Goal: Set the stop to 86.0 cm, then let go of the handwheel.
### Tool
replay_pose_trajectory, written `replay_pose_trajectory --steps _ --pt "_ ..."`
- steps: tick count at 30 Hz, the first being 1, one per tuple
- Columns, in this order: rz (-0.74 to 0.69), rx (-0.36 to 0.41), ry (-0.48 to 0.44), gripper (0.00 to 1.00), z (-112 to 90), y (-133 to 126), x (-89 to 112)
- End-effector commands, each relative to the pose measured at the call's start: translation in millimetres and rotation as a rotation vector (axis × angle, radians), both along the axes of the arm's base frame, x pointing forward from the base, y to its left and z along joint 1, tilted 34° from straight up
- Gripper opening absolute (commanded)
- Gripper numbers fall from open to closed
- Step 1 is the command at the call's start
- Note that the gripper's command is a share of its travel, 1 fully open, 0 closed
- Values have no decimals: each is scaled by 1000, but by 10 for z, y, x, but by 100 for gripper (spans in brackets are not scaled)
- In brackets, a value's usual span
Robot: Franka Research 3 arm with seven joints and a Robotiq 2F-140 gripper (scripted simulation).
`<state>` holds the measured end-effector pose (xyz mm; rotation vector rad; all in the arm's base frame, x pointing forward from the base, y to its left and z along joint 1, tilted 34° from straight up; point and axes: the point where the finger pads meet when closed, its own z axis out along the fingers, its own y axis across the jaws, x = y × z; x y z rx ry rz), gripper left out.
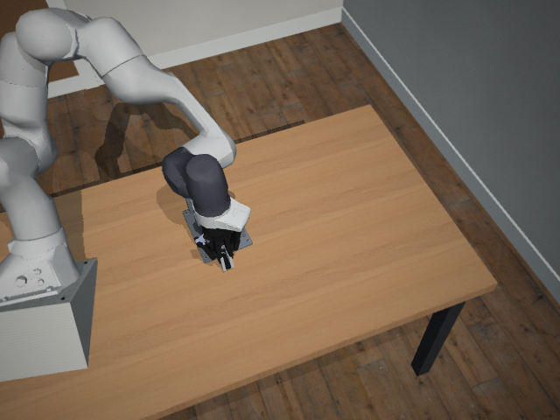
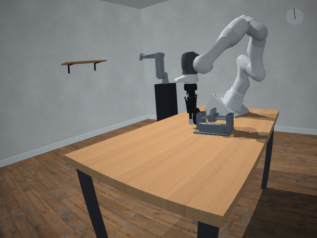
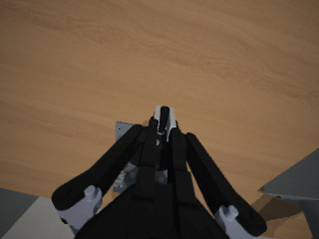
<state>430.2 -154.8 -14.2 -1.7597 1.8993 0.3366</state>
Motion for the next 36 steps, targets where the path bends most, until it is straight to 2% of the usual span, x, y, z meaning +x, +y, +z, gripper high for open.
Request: replay_pose_trajectory --steps 1,36 --pt "3 3 0 4 -7 8 -32" --pt "3 3 0 4 2 3 -73"
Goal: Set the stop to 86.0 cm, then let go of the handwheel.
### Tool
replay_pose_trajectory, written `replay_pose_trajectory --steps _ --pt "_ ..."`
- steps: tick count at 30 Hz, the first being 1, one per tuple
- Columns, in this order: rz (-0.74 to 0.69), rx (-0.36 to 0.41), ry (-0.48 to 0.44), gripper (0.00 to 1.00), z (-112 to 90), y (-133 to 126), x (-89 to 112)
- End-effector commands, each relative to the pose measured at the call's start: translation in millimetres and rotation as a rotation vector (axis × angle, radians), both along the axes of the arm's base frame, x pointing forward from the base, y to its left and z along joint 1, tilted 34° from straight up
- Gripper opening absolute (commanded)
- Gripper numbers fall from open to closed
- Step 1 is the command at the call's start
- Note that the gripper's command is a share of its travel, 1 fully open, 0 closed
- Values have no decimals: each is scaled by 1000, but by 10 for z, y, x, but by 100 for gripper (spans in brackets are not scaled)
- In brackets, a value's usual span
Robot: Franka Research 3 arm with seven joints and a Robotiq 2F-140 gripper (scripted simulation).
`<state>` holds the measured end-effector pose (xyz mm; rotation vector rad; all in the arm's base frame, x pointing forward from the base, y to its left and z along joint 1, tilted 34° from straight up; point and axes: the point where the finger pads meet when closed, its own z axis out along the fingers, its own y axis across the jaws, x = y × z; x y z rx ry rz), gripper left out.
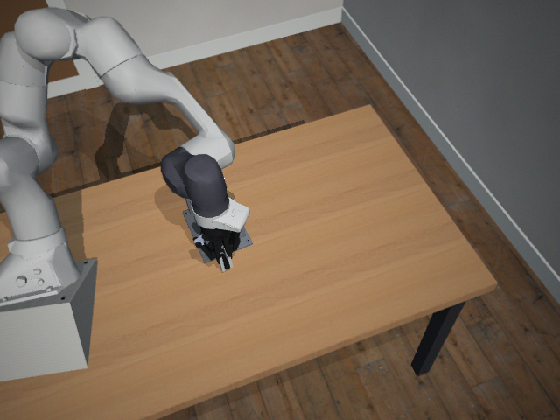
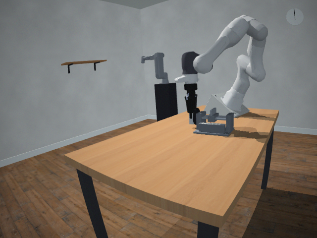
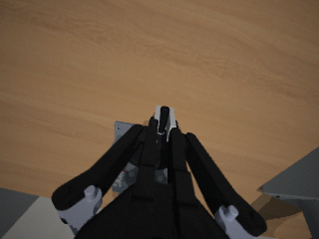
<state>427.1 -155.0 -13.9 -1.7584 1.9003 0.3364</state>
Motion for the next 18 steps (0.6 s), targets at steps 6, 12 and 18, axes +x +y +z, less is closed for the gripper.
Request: replay_pose_trajectory --steps 6,12,18 --pt "4 3 0 4 5 1 -61" --pt "4 3 0 4 12 -3 -85" --pt "4 3 0 4 29 -14 -119"
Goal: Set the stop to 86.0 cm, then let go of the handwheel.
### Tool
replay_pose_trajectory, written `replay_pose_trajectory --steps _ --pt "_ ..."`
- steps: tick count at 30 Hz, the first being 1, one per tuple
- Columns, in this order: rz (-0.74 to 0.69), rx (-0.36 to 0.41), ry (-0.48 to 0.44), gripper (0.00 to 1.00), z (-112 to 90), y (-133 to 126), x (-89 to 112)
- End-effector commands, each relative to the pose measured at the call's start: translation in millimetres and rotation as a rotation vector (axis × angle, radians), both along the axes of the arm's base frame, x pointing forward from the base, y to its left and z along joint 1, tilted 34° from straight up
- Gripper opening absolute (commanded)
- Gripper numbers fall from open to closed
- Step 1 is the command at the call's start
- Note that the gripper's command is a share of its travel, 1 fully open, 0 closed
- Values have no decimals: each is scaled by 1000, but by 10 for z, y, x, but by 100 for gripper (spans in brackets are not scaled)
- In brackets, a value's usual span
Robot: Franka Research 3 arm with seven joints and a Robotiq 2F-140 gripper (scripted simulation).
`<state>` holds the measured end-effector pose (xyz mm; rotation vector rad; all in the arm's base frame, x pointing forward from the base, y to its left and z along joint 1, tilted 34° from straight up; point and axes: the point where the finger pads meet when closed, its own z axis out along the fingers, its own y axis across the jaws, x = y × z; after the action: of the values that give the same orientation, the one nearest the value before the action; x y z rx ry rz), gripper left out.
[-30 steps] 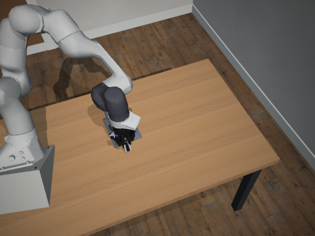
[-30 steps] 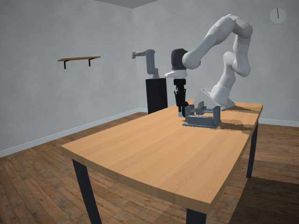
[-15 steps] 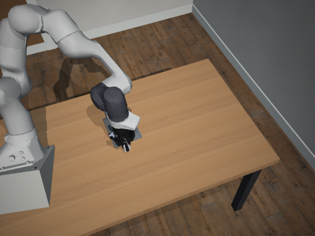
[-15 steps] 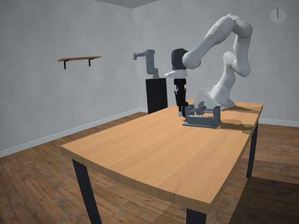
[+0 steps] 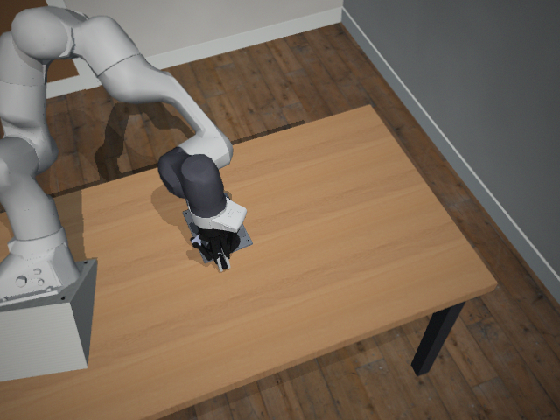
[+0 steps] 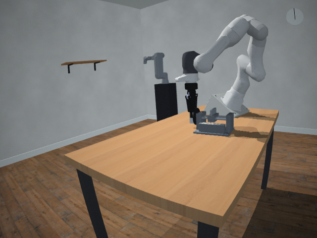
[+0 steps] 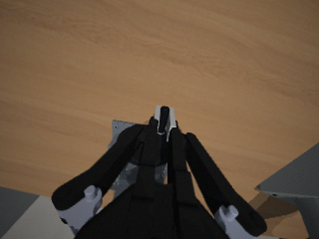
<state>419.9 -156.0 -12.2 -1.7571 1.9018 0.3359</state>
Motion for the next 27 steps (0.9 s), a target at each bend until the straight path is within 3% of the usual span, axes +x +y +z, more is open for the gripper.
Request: replay_pose_trajectory --steps 1,27 --pt "6 3 0 4 15 -6 -54" --pt "6 3 0 4 155 -91 -193"
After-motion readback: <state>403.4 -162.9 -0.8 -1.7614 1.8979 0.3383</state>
